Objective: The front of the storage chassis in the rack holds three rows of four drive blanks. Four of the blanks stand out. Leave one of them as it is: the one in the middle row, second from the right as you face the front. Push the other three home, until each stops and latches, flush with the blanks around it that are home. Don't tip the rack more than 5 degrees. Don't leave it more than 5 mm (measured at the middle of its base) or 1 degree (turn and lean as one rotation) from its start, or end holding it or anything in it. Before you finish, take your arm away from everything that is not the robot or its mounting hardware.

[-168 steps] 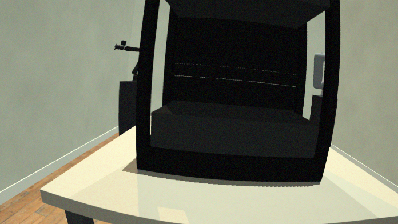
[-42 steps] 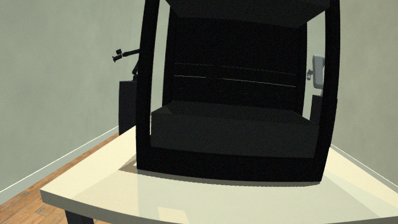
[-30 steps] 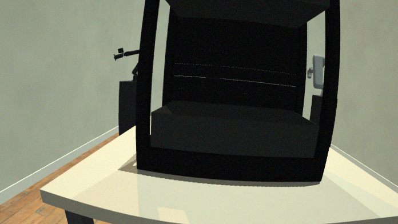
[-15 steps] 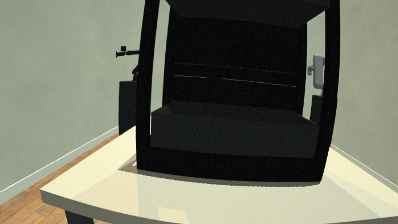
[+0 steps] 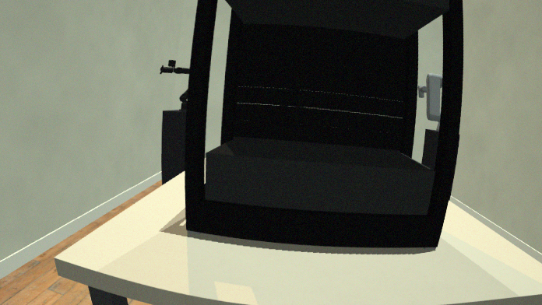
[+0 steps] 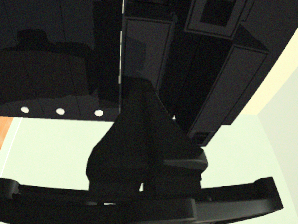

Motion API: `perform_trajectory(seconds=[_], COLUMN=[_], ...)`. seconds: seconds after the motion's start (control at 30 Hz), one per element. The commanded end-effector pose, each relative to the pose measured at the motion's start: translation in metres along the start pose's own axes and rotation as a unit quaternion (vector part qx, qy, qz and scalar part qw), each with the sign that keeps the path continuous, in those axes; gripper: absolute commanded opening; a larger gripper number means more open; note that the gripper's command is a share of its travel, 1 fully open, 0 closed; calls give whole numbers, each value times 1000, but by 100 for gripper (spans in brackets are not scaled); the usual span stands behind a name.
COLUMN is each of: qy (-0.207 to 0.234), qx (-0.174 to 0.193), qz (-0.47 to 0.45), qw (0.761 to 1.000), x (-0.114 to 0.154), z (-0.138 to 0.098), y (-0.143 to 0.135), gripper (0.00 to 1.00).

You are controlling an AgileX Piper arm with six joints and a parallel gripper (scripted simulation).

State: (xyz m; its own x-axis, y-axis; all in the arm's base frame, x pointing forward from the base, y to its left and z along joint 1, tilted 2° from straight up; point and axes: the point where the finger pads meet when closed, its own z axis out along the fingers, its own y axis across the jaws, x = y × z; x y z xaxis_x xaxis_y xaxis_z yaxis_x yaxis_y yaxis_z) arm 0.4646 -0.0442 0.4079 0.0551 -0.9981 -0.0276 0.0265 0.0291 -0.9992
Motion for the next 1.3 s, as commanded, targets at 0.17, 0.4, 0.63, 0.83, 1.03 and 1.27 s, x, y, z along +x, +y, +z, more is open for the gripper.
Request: perform_trajectory(seconds=[0.17, 0.4, 0.63, 0.83, 1.03, 1.27], qy=[0, 0, 0, 0, 0, 0], qx=[-1, -1, -1, -1, -1, -1], qz=[0, 0, 0, 0, 0, 0], qw=[1000, 1000, 1000, 1000, 1000, 1000], x=[0, 0, 0, 0, 0, 0], z=[5, 6, 8, 8, 9, 11], y=[2, 2, 3, 3, 3, 4], gripper=[0, 0, 0, 0, 0, 0])
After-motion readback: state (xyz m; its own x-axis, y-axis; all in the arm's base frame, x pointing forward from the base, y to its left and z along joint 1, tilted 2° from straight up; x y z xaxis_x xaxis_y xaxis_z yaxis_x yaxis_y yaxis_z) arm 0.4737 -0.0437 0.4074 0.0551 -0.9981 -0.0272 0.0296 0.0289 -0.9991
